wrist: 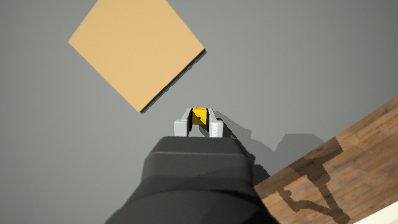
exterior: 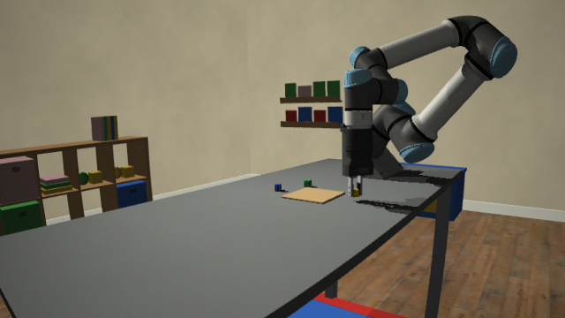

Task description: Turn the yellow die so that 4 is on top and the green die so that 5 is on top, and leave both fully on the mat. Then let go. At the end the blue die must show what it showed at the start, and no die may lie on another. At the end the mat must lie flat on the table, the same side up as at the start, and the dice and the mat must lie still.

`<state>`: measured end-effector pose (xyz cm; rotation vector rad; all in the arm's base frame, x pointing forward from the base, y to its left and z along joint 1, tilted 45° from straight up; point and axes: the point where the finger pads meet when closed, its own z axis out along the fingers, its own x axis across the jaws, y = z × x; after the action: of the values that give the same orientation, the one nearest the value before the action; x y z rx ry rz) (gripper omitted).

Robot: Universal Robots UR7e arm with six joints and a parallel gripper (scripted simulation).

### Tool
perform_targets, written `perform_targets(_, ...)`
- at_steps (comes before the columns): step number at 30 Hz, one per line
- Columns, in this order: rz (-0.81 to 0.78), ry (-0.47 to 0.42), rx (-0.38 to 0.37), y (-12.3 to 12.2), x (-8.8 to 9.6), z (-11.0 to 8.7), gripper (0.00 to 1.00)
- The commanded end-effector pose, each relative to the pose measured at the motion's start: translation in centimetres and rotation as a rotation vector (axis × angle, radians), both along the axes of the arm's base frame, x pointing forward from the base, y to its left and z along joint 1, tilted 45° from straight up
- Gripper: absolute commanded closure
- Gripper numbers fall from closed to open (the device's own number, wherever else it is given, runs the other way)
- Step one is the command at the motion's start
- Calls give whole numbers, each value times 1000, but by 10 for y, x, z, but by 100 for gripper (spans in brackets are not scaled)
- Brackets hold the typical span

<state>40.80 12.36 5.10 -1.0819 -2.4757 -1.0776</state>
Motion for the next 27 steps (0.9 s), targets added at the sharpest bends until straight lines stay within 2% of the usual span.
perform_targets(1,-1,-1,0,-9,-1,9,60)
perform_targets(14,-1,-1,0,-53,-5,53,60)
perform_targets(27,-1,-1,0,-62,-6,61,60)
